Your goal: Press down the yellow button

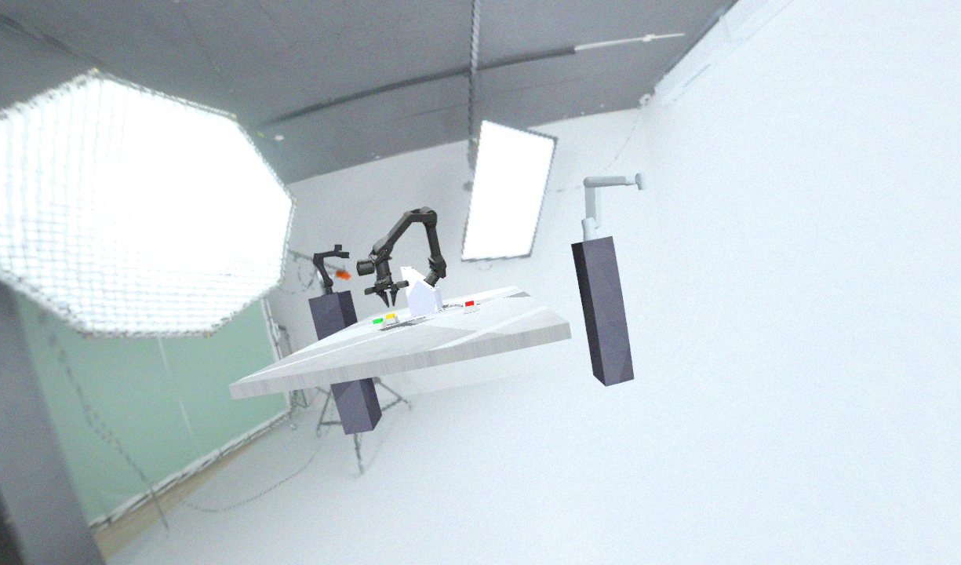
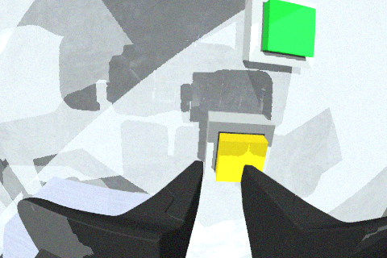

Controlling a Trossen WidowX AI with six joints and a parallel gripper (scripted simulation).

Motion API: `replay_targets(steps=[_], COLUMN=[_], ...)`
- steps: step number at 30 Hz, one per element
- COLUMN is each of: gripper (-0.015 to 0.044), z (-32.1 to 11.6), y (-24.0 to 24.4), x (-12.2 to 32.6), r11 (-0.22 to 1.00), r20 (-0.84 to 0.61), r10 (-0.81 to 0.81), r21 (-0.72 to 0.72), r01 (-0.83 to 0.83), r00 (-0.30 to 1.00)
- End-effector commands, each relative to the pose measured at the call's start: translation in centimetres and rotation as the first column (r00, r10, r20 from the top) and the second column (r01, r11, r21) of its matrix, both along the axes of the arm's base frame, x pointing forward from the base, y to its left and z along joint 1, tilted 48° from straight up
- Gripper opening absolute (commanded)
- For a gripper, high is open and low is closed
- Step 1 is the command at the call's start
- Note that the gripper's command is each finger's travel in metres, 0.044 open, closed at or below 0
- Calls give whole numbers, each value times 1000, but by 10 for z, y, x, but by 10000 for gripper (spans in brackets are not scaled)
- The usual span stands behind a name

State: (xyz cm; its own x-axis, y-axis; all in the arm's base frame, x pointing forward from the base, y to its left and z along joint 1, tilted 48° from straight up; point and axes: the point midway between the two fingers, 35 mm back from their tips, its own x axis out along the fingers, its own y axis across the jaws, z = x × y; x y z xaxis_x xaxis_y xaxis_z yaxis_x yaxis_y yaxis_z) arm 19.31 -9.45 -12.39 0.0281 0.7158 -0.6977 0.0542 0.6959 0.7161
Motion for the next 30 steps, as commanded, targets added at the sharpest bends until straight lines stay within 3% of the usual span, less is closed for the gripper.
replay_targets(steps=[1,9,15,22,30], gripper=[204,400,400,400,400], z=[51,145,215,289,293], y=[11,72,131,195,198], x=[45,89,90,56,53], r11=[999,998,999,1000,999], r20=[17,28,37,33,33], r10=[-2,-13,-11,11,12], r21=[-51,-67,-39,26,30], r01=[2,15,12,-12,-13], r00=[1000,1000,999,999,999])
